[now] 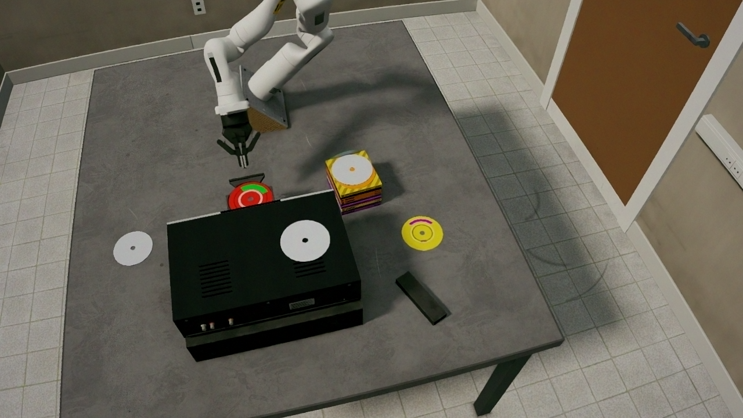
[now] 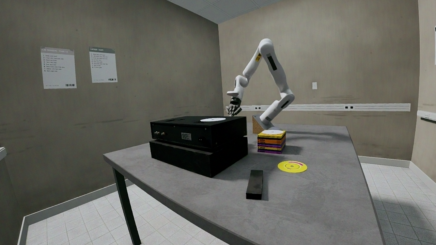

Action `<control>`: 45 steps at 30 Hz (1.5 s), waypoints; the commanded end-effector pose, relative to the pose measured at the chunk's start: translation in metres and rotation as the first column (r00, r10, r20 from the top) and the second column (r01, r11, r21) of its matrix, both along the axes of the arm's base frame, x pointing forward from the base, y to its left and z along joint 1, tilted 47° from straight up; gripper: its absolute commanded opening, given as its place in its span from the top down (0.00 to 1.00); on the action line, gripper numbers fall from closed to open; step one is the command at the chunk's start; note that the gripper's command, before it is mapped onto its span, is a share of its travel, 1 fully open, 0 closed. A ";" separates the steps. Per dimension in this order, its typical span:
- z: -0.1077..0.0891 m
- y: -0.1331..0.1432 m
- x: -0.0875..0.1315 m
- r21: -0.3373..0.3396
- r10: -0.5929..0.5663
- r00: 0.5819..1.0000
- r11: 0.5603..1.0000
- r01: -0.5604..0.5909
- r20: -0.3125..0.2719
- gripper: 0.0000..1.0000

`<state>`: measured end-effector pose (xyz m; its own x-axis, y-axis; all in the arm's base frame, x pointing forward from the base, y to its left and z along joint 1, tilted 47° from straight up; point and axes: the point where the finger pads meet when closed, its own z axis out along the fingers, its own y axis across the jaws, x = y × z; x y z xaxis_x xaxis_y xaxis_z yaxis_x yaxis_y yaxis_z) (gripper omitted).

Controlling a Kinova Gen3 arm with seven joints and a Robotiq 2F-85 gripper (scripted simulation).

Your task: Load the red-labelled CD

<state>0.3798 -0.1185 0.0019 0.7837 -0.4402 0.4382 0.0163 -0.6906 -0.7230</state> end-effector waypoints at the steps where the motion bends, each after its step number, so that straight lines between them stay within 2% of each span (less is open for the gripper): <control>1: -0.007 0.008 -0.001 0.009 0.002 1.000 1.000 -0.002 -0.007 0.90; 45: -0.012 0.013 -0.001 0.009 0.002 1.000 1.000 -0.002 -0.007 0.90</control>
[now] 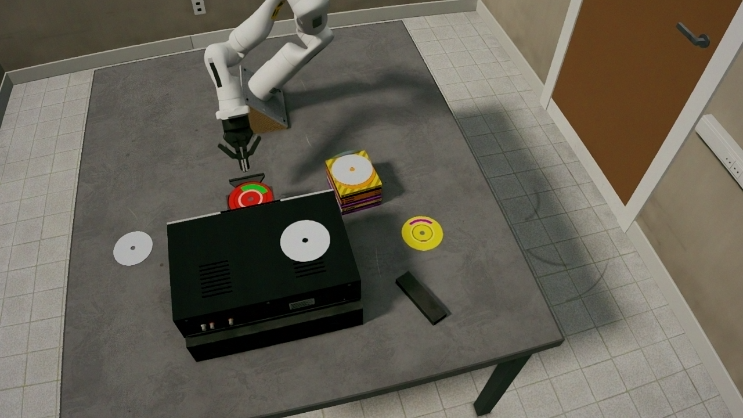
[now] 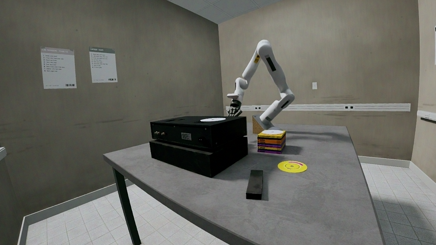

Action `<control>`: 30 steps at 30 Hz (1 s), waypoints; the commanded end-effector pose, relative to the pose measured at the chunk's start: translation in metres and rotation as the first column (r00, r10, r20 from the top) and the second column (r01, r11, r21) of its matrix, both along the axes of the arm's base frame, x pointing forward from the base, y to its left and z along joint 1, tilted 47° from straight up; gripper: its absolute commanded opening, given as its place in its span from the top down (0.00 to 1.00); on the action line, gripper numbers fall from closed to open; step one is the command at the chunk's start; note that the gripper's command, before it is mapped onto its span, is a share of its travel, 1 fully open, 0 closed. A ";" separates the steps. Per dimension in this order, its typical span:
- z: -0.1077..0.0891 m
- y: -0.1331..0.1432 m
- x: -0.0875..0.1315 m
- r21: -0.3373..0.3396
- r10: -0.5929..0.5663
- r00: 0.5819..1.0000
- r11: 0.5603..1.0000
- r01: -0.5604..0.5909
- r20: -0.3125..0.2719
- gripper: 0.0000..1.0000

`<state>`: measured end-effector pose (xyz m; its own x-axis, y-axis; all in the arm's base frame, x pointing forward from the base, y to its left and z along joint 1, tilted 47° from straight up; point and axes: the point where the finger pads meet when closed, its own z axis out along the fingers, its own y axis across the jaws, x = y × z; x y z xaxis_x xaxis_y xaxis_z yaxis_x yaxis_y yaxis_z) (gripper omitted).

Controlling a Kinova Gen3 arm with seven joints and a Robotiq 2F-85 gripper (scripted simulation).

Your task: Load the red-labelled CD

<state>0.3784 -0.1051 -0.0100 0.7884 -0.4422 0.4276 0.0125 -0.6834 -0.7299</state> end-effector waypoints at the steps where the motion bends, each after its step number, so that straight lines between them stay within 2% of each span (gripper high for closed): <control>1: 0.000 -0.001 0.000 -0.001 -0.001 1.000 1.000 0.001 0.001 0.90; 19: 0.001 -0.001 0.010 -0.001 -0.001 1.000 1.000 0.001 0.001 0.90; 30: 0.002 -0.002 0.035 -0.001 -0.001 1.000 1.000 0.001 0.001 0.90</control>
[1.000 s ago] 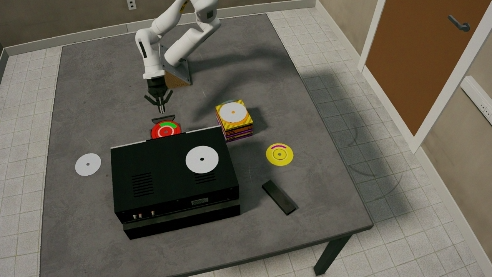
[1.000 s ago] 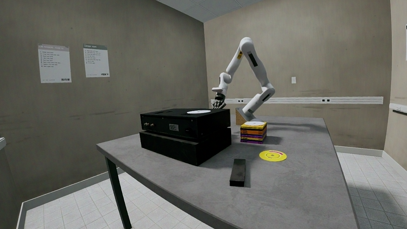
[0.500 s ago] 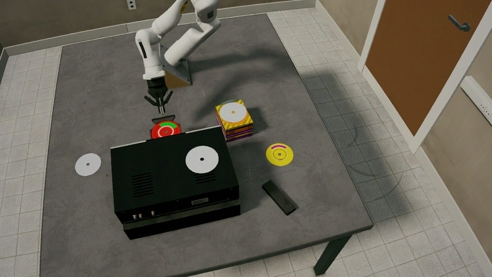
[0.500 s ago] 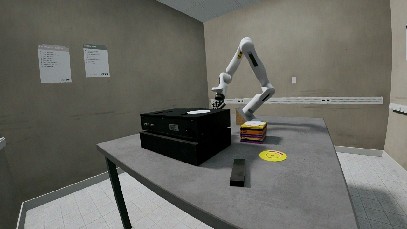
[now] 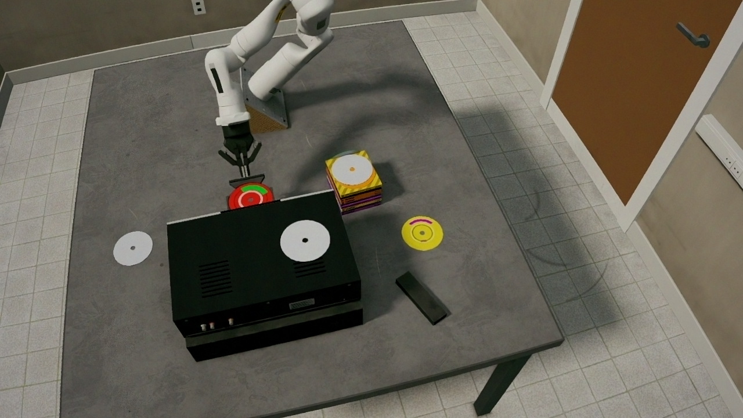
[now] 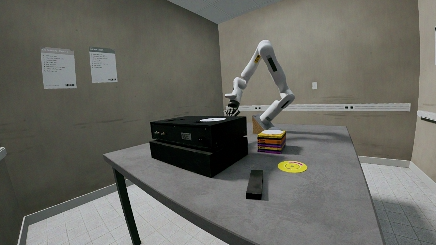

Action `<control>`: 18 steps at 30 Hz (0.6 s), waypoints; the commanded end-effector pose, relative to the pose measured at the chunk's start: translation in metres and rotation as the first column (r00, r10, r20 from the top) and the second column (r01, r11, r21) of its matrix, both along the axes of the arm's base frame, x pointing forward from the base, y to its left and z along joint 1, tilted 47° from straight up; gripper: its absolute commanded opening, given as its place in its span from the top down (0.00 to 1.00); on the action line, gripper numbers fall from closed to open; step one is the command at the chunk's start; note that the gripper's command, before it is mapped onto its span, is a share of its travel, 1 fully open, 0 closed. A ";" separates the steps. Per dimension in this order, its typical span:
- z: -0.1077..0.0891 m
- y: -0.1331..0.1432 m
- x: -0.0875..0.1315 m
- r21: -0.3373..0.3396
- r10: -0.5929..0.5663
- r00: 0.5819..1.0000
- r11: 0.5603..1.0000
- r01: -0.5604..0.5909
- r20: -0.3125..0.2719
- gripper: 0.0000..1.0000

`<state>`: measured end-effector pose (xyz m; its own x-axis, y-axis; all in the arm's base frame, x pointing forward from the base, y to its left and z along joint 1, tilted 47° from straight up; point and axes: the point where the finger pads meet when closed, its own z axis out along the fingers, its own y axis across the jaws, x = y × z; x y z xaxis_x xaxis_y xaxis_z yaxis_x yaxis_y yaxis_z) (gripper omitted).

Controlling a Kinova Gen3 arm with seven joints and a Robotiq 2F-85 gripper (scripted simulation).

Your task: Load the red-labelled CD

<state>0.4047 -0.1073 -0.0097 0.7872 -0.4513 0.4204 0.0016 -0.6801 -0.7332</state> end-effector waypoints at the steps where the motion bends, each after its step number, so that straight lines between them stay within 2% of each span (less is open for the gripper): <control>1: 0.002 0.000 0.012 -0.006 0.008 1.000 1.000 -0.008 0.007 0.90; 6: 0.002 0.000 0.022 -0.006 0.008 1.000 1.000 -0.008 0.007 0.90; 18: 0.004 -0.001 0.066 -0.006 0.008 1.000 1.000 -0.008 0.007 0.90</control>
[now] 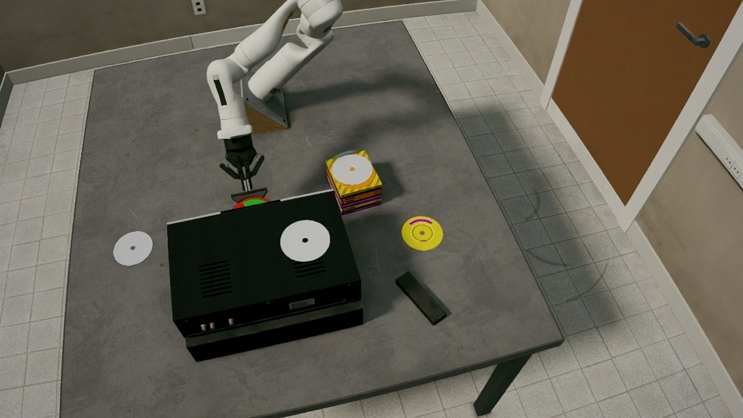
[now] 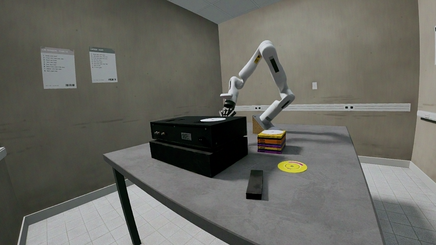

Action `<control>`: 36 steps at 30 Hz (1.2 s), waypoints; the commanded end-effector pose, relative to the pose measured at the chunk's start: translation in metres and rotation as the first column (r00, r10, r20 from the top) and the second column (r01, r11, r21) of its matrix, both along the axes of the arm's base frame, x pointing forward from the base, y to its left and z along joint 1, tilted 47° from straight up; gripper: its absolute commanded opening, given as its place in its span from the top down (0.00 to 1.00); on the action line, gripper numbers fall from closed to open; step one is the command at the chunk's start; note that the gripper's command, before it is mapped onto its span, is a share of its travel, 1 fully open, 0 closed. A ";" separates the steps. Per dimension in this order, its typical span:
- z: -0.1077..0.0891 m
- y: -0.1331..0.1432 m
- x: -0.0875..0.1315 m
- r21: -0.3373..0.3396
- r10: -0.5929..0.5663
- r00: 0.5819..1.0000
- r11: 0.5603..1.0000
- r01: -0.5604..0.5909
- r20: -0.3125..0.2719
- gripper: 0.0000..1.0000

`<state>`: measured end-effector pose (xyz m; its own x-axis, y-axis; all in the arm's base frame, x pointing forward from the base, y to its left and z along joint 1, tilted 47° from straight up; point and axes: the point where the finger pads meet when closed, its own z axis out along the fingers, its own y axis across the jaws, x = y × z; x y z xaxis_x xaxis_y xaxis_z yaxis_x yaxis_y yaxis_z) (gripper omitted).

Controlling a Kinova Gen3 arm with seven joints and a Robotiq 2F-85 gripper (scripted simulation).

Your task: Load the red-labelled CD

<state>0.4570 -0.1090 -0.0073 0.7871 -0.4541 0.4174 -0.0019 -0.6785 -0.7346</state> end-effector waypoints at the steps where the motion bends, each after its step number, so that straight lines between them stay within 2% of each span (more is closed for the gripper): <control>1: 0.002 0.000 0.017 -0.008 0.010 1.000 1.000 -0.010 0.010 0.90; 20: 0.004 -0.001 0.067 -0.008 0.010 1.000 1.000 -0.010 0.010 0.90; 36: 0.005 -0.001 0.082 -0.008 0.010 1.000 1.000 -0.010 0.010 0.90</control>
<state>0.5365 -0.1104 -0.0037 0.7890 -0.4440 0.4247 0.0085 -0.6833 -0.7301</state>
